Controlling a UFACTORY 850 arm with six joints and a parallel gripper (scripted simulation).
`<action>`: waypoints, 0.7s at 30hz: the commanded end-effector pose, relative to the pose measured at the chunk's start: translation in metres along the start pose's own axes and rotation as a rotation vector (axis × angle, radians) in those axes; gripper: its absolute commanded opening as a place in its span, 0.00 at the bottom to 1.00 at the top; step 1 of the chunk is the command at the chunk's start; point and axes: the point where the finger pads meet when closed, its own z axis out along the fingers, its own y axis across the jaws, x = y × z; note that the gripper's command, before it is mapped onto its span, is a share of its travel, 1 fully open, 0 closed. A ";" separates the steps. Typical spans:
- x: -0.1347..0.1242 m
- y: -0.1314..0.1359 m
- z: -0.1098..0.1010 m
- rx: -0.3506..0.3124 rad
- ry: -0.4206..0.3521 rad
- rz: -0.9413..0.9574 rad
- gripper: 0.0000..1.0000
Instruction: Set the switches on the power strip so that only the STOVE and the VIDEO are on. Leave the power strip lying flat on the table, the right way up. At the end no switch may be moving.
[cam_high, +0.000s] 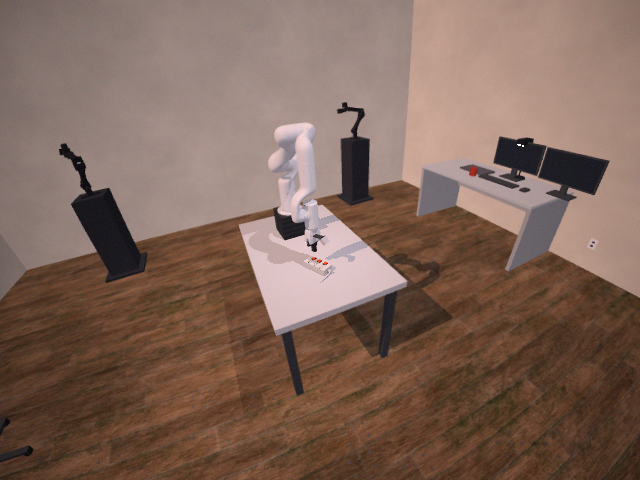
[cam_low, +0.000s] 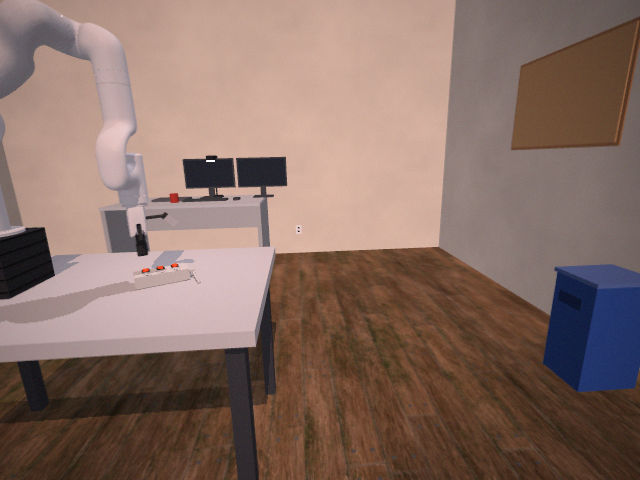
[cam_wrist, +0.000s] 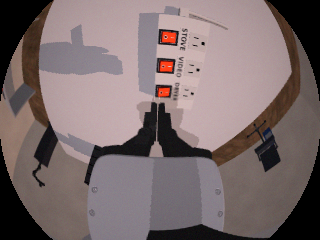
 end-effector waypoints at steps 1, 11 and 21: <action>0.001 0.000 -0.001 -0.001 0.001 0.000 0.00; 0.001 0.000 0.001 -0.001 0.002 0.000 0.00; 0.001 0.000 0.007 -0.001 0.002 0.000 0.00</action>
